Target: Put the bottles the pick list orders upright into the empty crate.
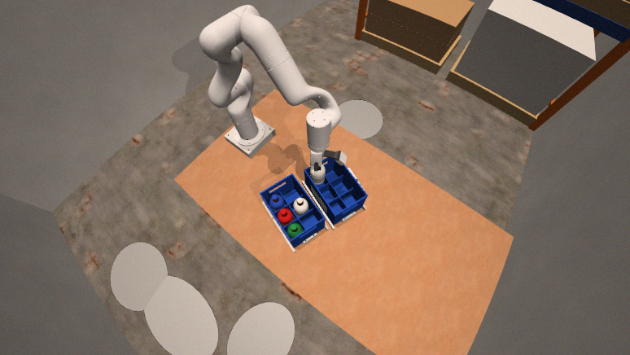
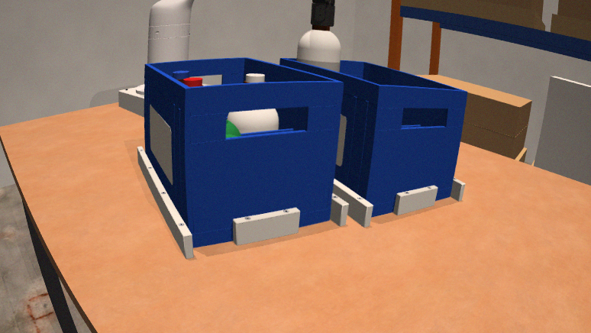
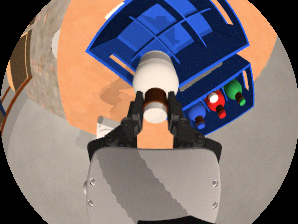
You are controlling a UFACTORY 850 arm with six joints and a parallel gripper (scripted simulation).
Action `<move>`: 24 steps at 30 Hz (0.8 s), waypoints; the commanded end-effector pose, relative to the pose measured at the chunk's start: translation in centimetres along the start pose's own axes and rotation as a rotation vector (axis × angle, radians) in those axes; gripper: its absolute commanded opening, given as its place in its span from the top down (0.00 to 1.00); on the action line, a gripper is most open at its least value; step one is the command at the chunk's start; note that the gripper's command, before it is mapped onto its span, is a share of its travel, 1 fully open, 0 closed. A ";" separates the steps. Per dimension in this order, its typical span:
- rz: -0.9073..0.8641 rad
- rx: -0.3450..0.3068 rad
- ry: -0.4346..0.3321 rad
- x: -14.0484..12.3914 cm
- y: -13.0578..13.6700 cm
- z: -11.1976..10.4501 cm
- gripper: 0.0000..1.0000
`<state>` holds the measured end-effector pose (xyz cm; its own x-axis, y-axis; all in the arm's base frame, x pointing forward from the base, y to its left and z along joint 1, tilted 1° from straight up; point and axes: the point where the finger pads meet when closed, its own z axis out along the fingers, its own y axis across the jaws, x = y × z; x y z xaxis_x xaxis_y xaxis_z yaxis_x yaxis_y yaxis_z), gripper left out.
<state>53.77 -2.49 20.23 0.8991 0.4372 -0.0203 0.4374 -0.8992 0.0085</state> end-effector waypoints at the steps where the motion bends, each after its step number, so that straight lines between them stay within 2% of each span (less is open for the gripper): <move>1: 0.000 -0.001 0.002 0.1 0.0 0.3 1.00; 24: 0.000 -0.001 0.002 0.1 0.0 2.4 1.00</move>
<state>53.73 -2.53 18.08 0.8991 0.4372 -0.0204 0.4374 -0.8992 0.0084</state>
